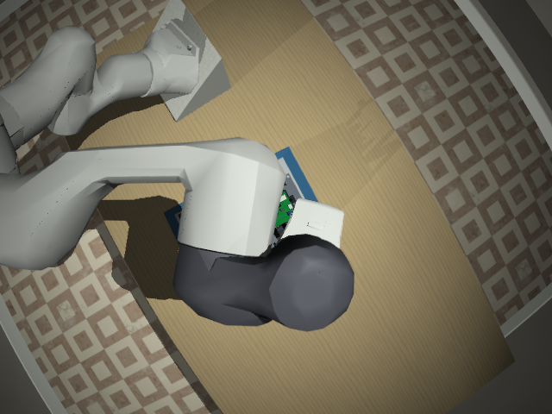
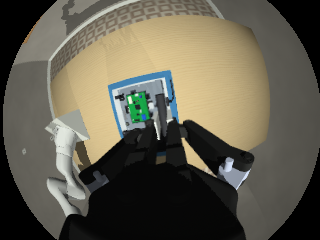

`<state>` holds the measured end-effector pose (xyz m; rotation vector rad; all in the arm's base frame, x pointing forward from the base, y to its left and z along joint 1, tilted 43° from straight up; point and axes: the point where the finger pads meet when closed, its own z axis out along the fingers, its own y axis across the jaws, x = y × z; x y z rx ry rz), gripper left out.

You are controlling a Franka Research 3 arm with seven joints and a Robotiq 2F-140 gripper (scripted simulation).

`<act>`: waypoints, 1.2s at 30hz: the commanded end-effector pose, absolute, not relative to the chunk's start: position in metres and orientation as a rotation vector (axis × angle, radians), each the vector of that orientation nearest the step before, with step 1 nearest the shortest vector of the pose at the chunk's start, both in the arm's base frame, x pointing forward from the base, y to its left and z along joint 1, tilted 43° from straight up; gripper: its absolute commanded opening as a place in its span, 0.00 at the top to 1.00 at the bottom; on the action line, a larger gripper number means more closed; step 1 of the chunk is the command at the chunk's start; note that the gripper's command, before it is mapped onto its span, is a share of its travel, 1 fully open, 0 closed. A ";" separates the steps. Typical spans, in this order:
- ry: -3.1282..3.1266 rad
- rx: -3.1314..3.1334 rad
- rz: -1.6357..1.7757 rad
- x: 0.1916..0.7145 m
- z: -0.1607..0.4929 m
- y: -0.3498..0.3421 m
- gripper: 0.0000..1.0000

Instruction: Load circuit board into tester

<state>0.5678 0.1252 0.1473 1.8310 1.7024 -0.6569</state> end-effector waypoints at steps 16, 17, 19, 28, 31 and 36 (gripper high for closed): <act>1.690 1.841 -0.674 0.539 0.143 0.122 1.00; 1.690 1.841 -0.674 0.538 0.142 0.122 1.00; 1.691 1.841 -0.674 0.535 0.142 0.122 1.00; 1.690 1.841 -0.674 0.524 0.139 0.121 1.00; 1.690 1.841 -0.674 0.519 0.138 0.121 1.00; 1.690 1.841 -0.674 0.511 0.136 0.119 1.00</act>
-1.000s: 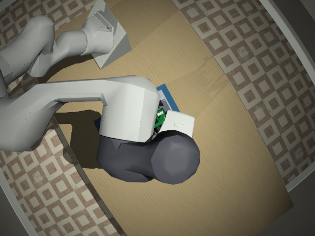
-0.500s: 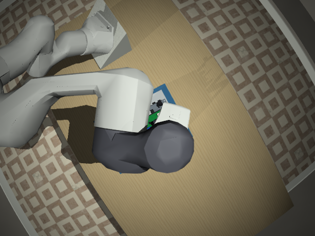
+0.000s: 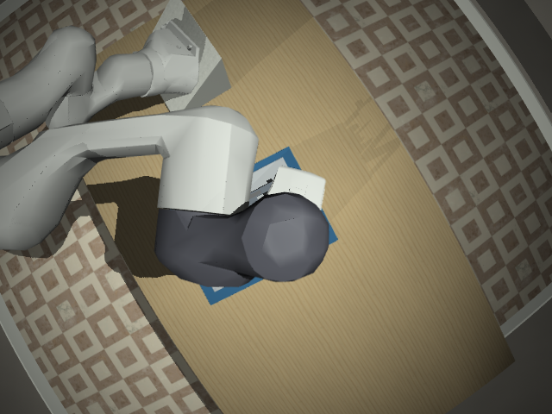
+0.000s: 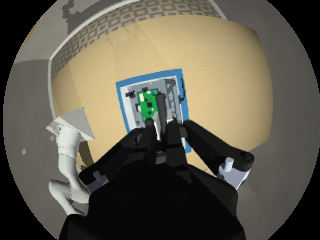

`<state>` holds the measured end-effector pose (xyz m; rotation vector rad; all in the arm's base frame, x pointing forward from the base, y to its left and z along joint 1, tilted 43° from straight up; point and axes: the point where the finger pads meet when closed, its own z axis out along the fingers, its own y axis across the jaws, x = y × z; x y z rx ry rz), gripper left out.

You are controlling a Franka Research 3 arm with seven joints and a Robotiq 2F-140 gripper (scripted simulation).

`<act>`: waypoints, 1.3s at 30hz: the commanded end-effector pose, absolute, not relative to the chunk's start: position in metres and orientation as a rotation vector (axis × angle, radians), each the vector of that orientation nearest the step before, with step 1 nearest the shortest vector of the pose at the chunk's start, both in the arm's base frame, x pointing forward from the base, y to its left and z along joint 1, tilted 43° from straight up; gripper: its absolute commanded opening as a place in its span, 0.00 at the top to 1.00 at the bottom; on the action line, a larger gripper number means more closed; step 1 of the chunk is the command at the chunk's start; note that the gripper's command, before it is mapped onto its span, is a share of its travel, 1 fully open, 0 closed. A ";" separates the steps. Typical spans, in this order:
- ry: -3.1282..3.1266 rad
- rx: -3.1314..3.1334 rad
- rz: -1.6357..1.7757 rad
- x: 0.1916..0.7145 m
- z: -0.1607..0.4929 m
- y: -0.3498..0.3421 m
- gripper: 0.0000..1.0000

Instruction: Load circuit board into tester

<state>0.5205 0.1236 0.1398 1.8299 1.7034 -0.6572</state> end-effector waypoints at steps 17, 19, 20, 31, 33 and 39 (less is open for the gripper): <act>1.690 1.841 -0.674 0.487 0.127 0.114 1.00; 1.690 1.841 -0.674 0.484 0.126 0.113 1.00; 1.690 1.841 -0.674 0.483 0.125 0.113 1.00; 1.690 1.841 -0.674 0.469 0.119 0.108 1.00; 1.690 1.841 -0.674 0.466 0.117 0.107 1.00; 1.690 1.841 -0.674 0.460 0.113 0.104 1.00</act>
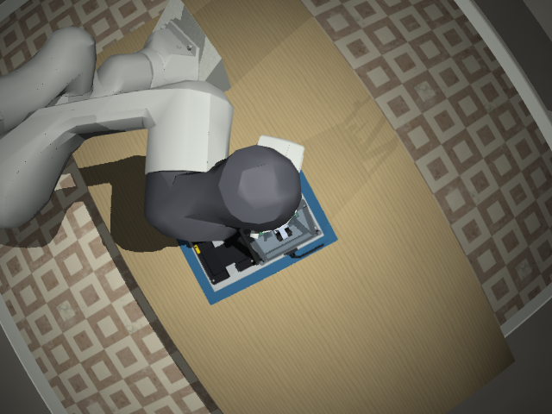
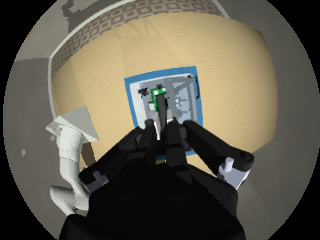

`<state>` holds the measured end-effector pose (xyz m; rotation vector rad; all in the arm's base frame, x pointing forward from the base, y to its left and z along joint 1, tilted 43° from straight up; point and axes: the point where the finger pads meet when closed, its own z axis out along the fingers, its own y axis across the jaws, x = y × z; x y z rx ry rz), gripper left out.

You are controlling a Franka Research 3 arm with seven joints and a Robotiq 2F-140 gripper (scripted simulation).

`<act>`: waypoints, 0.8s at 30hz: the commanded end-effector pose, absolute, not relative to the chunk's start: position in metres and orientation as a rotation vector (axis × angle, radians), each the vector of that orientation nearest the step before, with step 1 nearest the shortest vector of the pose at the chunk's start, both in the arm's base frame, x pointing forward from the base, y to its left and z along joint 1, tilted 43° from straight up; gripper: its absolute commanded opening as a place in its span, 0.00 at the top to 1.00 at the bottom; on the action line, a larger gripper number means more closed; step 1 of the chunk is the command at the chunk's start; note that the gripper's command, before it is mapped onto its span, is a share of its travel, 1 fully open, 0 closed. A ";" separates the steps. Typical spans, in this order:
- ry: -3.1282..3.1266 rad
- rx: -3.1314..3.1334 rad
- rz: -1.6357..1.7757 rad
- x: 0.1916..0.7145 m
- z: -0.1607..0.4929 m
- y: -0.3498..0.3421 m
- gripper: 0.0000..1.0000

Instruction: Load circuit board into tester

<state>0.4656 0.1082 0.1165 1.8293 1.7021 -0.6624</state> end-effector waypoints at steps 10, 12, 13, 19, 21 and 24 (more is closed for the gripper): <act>1.690 1.841 -0.674 0.446 0.104 0.097 1.00; 1.690 1.841 -0.674 0.443 0.102 0.095 1.00; 1.690 1.841 -0.674 0.442 0.101 0.095 1.00; 1.690 1.841 -0.674 0.436 0.097 0.091 1.00; 1.690 1.841 -0.674 0.434 0.095 0.090 1.00; 1.690 1.841 -0.674 0.430 0.092 0.087 1.00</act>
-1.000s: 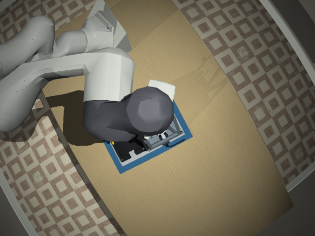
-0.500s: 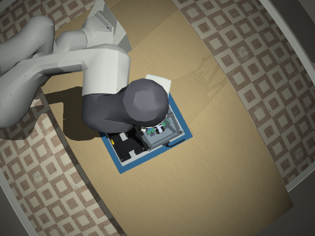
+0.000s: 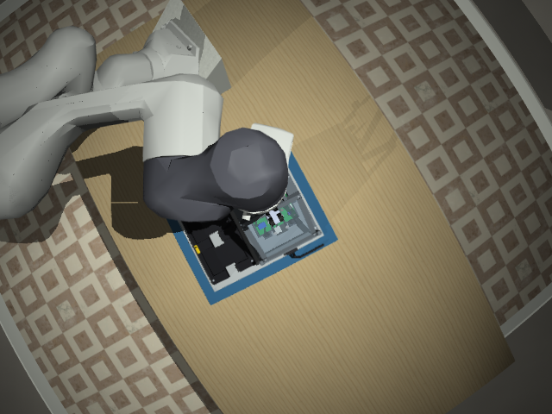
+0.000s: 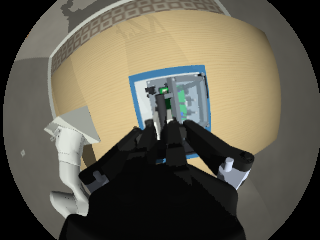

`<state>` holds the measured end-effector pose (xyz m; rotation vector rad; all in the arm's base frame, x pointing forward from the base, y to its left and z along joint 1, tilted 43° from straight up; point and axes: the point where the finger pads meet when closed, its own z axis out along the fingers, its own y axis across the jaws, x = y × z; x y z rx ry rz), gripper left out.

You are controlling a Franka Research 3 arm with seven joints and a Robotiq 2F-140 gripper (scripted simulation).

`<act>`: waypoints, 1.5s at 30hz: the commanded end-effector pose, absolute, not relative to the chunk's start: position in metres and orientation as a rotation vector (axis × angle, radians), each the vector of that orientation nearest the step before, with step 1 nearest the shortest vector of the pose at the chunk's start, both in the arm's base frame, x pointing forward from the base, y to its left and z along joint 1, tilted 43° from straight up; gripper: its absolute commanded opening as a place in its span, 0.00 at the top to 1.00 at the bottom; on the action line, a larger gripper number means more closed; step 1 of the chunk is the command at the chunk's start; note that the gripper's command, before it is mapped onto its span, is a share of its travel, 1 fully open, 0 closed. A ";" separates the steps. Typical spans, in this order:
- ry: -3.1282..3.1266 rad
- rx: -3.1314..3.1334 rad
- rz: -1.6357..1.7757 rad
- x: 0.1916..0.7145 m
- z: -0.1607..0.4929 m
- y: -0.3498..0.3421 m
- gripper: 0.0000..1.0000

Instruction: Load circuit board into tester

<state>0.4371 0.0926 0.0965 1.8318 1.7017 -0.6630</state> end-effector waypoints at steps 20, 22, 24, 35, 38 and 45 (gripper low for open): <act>1.690 1.841 -0.674 0.411 0.071 0.070 1.00; 1.690 1.841 -0.674 0.409 0.069 0.068 1.00; 1.690 1.841 -0.674 0.407 0.066 0.066 1.00; 1.690 1.841 -0.674 0.400 0.055 0.056 1.00; 1.690 1.841 -0.674 0.399 0.051 0.053 1.00; 1.690 1.841 -0.674 0.395 0.045 0.047 1.00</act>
